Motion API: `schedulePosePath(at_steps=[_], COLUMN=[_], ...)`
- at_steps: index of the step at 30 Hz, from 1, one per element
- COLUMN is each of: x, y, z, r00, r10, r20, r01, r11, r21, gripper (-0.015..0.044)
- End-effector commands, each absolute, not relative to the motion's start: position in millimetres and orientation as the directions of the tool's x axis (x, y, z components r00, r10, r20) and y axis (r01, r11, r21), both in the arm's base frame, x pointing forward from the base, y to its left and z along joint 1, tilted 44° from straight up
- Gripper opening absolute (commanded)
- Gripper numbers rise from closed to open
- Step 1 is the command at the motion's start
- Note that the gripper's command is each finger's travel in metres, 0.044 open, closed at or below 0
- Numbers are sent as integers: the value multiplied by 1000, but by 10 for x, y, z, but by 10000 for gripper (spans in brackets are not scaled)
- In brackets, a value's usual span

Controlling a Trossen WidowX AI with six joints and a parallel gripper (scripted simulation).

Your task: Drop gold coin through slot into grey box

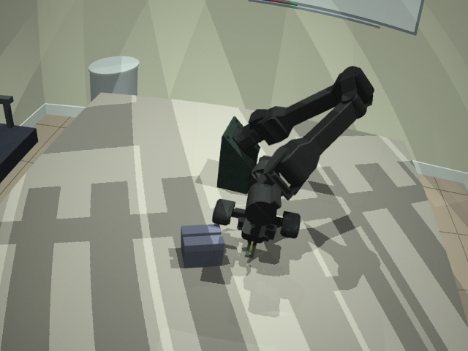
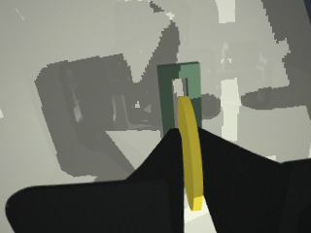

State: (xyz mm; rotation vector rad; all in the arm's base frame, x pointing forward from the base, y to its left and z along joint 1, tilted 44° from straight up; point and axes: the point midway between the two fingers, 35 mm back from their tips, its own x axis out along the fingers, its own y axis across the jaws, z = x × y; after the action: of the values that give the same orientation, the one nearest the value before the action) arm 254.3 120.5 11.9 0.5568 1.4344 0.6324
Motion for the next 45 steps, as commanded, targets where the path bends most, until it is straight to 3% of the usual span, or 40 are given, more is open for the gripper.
schedulePosePath(at_steps=[1,45], x=[2533,2521], y=[1209,565], z=[113,763], r00=[28,27], r10=[696,692], r20=[-718,-722], r01=[-57,-57], r11=[718,722], r21=[694,690], gripper=[0,0])
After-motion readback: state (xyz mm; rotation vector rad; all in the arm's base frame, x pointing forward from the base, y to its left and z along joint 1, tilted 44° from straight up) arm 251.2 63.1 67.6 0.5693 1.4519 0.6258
